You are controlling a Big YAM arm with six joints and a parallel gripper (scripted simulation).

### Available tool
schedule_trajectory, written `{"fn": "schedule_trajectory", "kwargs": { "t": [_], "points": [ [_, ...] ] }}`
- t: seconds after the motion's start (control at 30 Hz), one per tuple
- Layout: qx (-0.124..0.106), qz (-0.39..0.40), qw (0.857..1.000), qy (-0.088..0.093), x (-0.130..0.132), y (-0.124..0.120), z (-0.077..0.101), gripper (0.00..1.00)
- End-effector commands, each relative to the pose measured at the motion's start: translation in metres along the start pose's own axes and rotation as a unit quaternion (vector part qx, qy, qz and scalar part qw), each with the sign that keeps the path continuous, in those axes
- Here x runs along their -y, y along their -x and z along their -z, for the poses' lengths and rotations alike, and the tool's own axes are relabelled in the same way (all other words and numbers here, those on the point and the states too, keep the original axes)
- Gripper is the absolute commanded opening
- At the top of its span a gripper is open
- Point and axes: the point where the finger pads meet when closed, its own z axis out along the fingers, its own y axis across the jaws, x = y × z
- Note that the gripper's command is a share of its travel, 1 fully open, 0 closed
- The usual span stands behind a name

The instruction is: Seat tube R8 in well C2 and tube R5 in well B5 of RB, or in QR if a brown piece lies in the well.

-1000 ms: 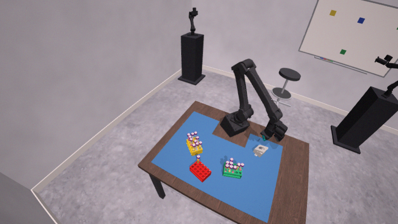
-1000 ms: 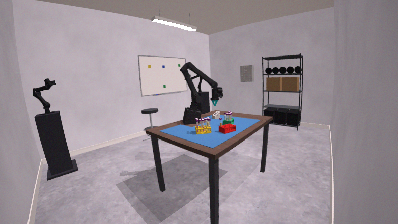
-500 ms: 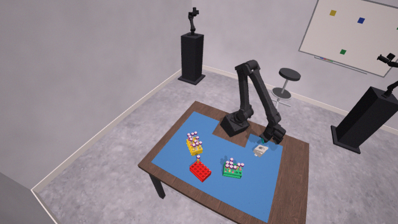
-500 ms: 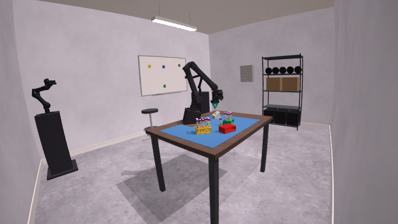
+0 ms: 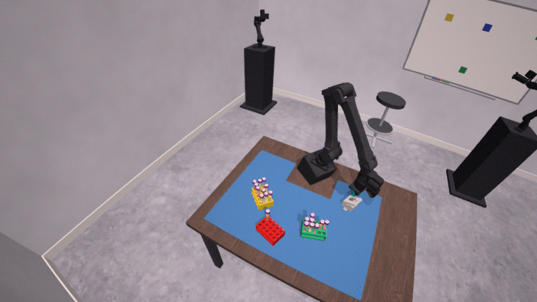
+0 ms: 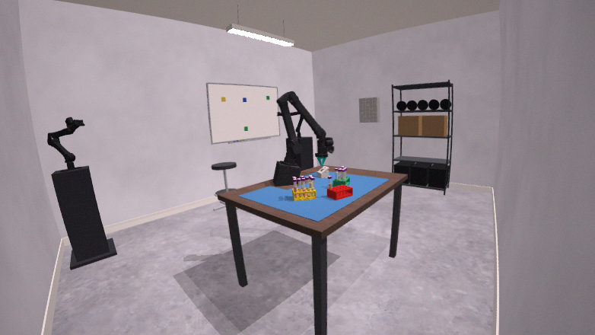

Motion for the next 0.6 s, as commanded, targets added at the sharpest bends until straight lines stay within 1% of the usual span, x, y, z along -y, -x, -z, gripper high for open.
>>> {"fn": "schedule_trajectory", "kwargs": {
  "t": [0.0,0.07,0.1,0.17,0.27,0.33,0.4,0.53,0.57],
  "points": [
    [0.004,0.002,1.0,0.001,0.002,0.004,-0.008,0.0],
    [0.004,0.002,1.0,0.001,0.002,0.004,-0.008,0.0],
    [0.013,0.006,1.0,0.002,0.0,0.014,-0.005,0.0],
    [0.004,0.006,1.0,0.002,0.001,0.004,-0.013,0.0],
    [0.004,0.004,1.0,0.001,0.001,0.003,-0.018,0.0],
    [0.007,0.005,1.0,0.001,0.001,0.01,-0.013,0.0],
    [0.02,0.004,1.0,0.001,0.002,0.017,-0.004,0.0],
    [0.027,0.004,1.0,0.001,0.002,0.024,0.0,0.0],
    [0.025,0.004,1.0,0.001,0.002,0.022,-0.001,0.0]
  ]
}}
